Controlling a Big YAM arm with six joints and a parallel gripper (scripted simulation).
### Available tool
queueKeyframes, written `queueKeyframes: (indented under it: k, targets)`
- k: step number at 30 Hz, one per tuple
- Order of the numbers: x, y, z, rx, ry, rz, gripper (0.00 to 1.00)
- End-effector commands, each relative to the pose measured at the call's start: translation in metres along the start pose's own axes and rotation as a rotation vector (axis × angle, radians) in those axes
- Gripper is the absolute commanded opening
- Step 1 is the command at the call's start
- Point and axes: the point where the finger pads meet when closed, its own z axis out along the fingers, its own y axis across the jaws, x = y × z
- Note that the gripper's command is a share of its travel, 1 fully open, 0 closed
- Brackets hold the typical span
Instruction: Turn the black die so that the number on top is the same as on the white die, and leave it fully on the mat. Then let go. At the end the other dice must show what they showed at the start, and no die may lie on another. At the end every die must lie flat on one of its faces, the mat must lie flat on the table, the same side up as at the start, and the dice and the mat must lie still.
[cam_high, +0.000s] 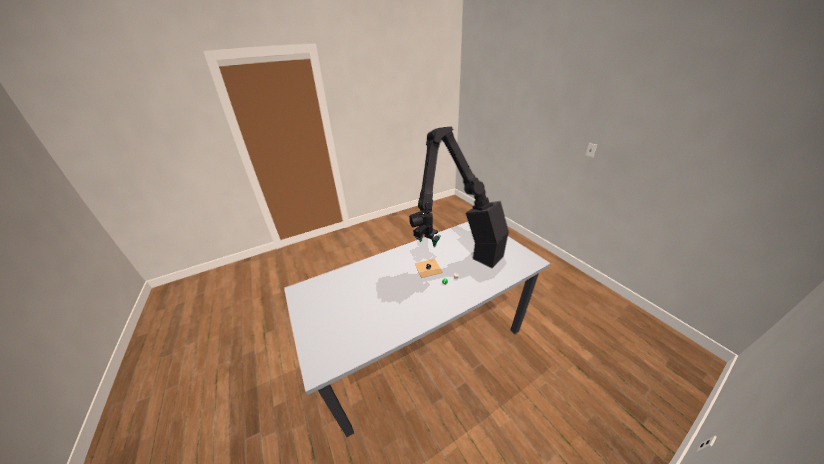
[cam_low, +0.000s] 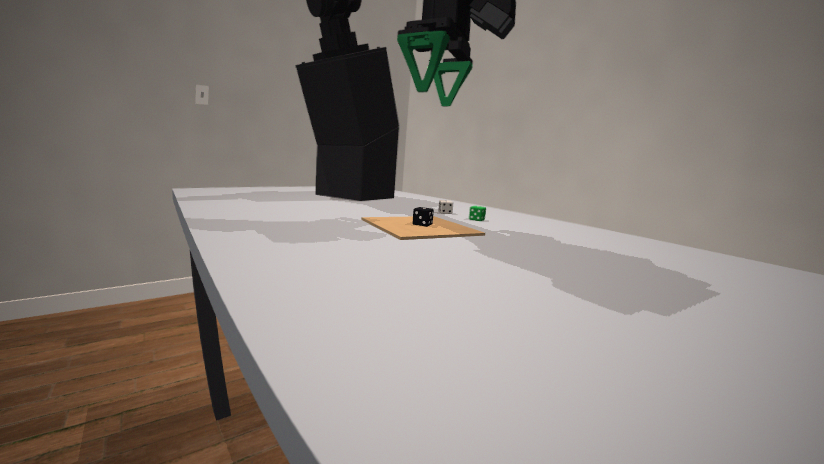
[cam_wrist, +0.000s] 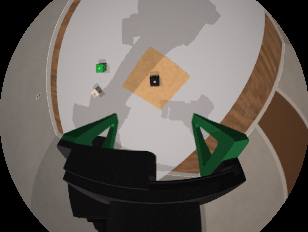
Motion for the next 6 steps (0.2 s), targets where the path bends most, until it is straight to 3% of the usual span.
queueKeyframes:
  k: [1, 6]
  targets:
    - [-0.0062, -0.0021, -0.002, 0.007, -0.013, 0.019, 1.0]
    - [-0.0062, -0.0021, -0.002, 0.007, -0.013, 0.019, 1.0]
